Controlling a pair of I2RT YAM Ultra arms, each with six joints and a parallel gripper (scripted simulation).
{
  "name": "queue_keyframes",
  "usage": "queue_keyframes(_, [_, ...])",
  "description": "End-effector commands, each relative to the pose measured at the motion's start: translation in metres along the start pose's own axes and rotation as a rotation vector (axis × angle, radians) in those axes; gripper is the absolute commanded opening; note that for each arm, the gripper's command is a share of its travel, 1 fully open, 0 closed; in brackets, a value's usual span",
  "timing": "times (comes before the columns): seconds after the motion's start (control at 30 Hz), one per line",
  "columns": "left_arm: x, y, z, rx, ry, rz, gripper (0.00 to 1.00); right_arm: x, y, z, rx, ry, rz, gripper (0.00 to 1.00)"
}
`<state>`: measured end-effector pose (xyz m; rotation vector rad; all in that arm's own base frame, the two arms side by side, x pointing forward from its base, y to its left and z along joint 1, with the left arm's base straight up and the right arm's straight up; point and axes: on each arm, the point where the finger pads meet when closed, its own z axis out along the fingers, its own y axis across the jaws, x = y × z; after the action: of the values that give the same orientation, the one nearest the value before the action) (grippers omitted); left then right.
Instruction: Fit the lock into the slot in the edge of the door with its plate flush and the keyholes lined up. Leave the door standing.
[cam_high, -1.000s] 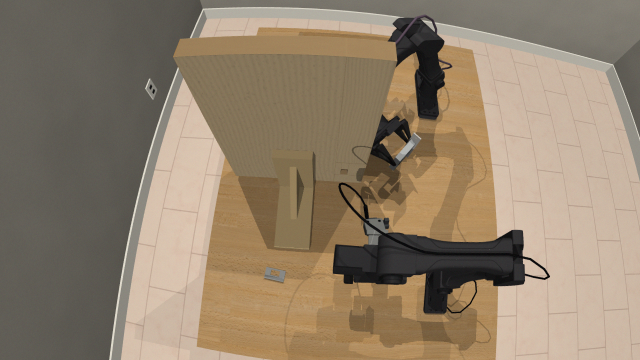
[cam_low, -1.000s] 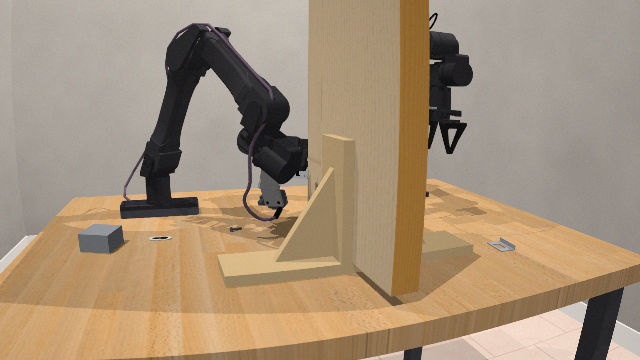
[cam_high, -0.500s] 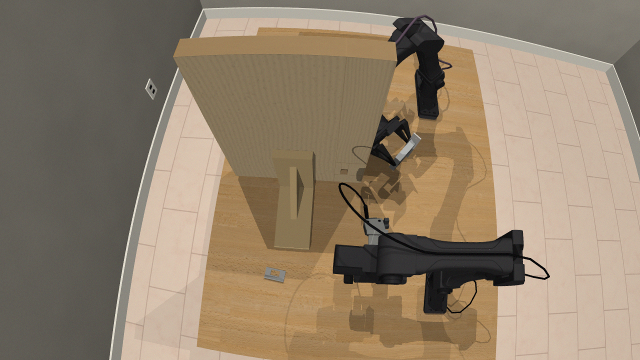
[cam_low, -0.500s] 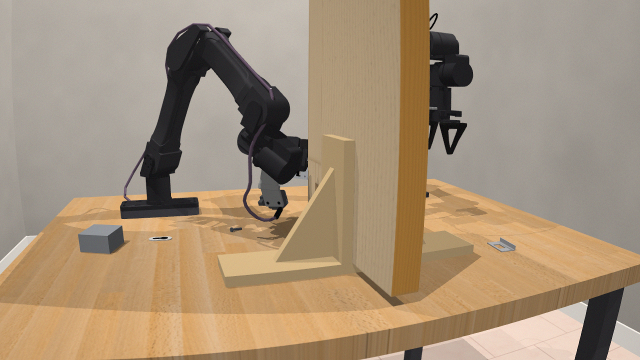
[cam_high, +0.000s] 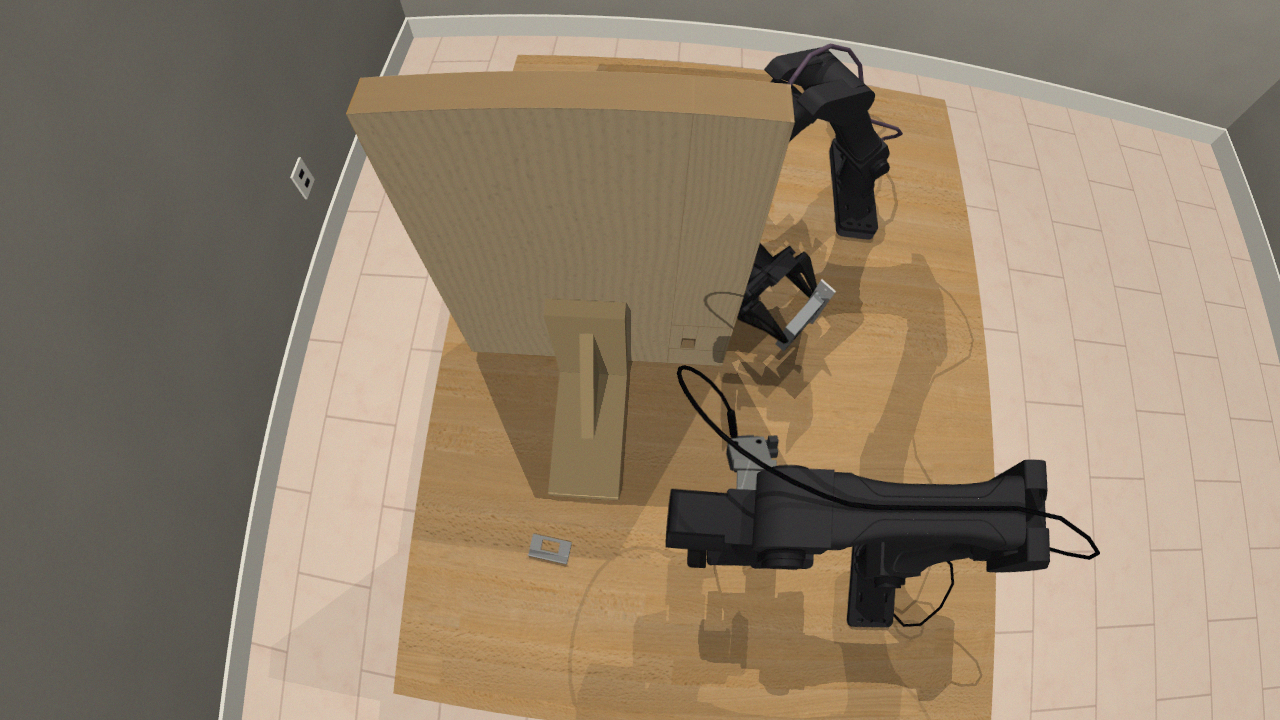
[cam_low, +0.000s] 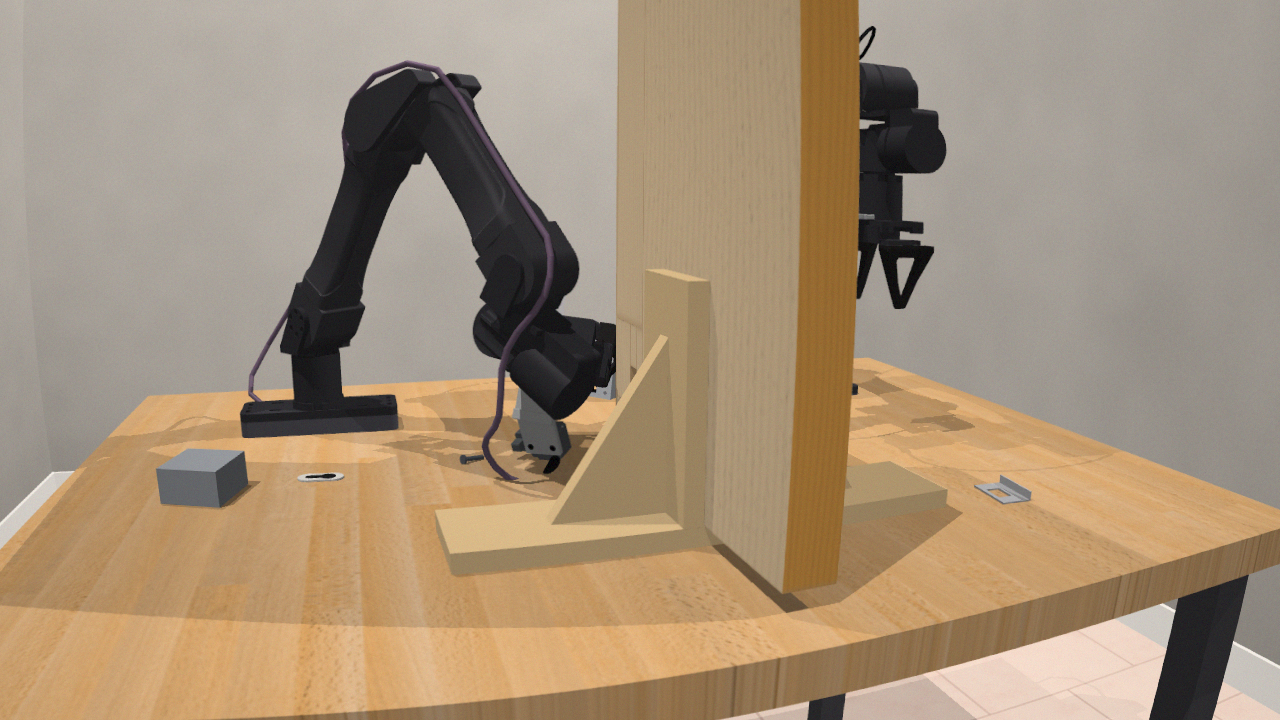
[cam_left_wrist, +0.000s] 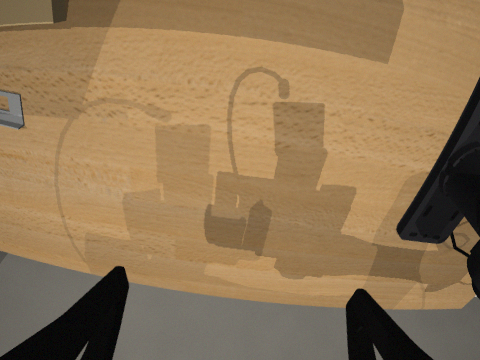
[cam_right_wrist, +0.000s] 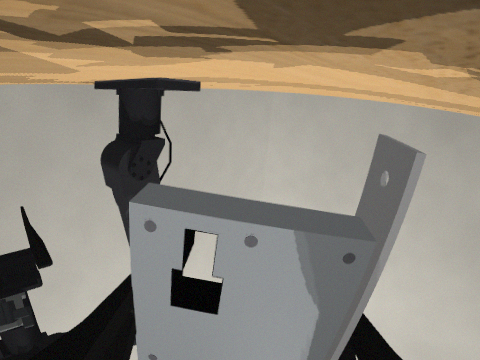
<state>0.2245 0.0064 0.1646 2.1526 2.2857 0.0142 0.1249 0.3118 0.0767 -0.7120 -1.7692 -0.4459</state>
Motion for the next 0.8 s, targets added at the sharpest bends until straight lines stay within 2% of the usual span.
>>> queue_keyframes(0.0, [-0.001, -0.004, -0.005, 0.000, -0.005, 0.007, 1.00, 0.026, 0.013, -0.007, -0.062, 0.057, -0.051, 0.76])
queue_keyframes(0.7, [-0.001, -0.004, -0.005, 0.000, -0.005, 0.007, 1.00, 0.027, 0.012, -0.007, -0.058, 0.059, -0.039, 0.76])
queue_keyframes(0.77, [-0.007, 0.000, -0.015, -0.049, -0.006, -0.004, 0.77, 0.025, 0.011, -0.007, -0.054, 0.051, -0.046, 0.76])
